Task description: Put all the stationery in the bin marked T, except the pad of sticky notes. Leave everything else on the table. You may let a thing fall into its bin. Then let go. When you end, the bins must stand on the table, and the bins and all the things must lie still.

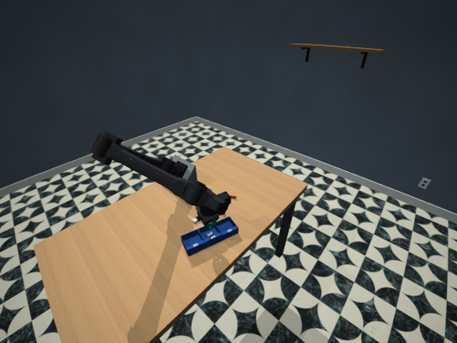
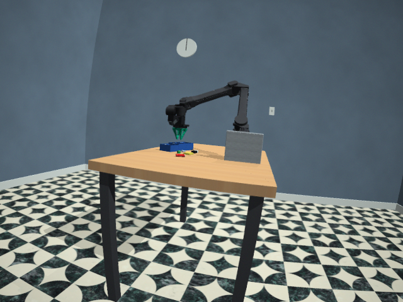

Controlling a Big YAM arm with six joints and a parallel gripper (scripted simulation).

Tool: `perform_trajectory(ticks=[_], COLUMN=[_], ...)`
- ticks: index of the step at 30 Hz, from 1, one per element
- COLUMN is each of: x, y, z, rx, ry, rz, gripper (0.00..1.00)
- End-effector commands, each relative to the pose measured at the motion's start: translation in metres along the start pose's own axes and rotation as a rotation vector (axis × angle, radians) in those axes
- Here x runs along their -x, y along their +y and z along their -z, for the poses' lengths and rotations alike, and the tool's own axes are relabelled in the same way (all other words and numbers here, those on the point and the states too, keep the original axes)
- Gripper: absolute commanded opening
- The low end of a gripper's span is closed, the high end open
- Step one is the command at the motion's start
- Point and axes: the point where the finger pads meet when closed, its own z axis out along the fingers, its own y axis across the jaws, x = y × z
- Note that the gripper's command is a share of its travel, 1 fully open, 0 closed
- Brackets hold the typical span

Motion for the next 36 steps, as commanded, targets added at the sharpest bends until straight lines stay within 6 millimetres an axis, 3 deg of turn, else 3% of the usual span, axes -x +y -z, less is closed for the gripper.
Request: perform_trajectory(ticks=[1, 3, 6, 7, 8, 30, 31, 35, 36], x=[-0.001, -0.002, -0.002, -0.001, 0.002, 0.001, 0.011, 0.009, 0.006], y=[-0.011, -0.002, -0.002, -0.01, -0.002, -0.002, -0.001, -0.002, 0.004], z=[0.007, -0.005, -0.005, 0.007, -0.001, 0.002, 0.001, 0.005, 0.011], rx=[-0.025, -0.003, -0.003, -0.025, -0.012, -0.019, -0.016, -0.027, -0.042], ry=[-0.01, -0.001, -0.001, -0.01, -0.004, -0.007, -0.006, -0.009, -0.013], rz=[-0.016, -0.006, -0.006, -0.016, 0.001, -0.005, 0.004, -0.005, 0.053], gripper=[0.3, 0.3, 0.3, 0.3, 0.3, 0.3, 0.3, 0.3, 0.38])
